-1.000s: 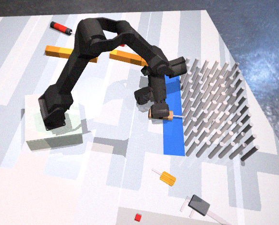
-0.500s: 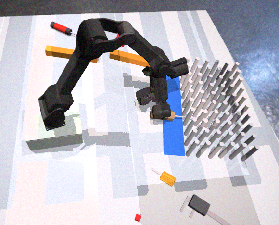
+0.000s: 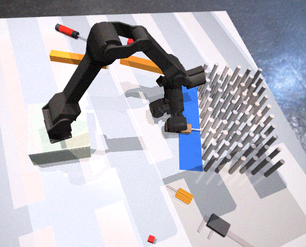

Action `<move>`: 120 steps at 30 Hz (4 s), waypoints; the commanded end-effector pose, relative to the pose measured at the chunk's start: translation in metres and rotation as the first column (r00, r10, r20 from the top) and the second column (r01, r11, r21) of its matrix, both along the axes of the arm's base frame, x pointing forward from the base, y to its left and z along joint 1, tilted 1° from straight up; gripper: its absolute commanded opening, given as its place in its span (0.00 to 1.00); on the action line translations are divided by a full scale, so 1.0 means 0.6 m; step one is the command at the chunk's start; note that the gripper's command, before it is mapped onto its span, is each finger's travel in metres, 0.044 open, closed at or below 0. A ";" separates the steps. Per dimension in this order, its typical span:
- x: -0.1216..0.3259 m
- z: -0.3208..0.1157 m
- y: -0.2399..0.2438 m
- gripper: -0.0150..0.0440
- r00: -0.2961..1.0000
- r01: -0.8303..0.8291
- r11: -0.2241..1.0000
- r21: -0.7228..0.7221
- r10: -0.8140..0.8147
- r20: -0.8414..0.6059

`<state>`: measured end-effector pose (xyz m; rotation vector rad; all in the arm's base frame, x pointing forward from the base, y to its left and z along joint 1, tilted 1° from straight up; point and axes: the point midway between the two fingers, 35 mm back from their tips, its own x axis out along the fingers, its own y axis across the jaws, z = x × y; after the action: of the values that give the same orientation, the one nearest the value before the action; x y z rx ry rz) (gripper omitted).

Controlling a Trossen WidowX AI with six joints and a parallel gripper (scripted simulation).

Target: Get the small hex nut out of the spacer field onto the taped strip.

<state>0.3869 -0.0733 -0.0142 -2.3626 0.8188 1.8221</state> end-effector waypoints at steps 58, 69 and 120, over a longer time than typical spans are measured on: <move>-0.049 -0.008 0.040 0.25 1.000 0.000 1.000 0.003 0.000 -0.007; -0.059 -0.008 0.045 0.25 1.000 0.000 1.000 0.004 0.000 -0.007; -0.108 -0.011 0.070 0.25 1.000 0.000 1.000 0.005 0.000 -0.010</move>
<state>0.3247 -0.0316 -0.0212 -2.3514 0.8056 1.8390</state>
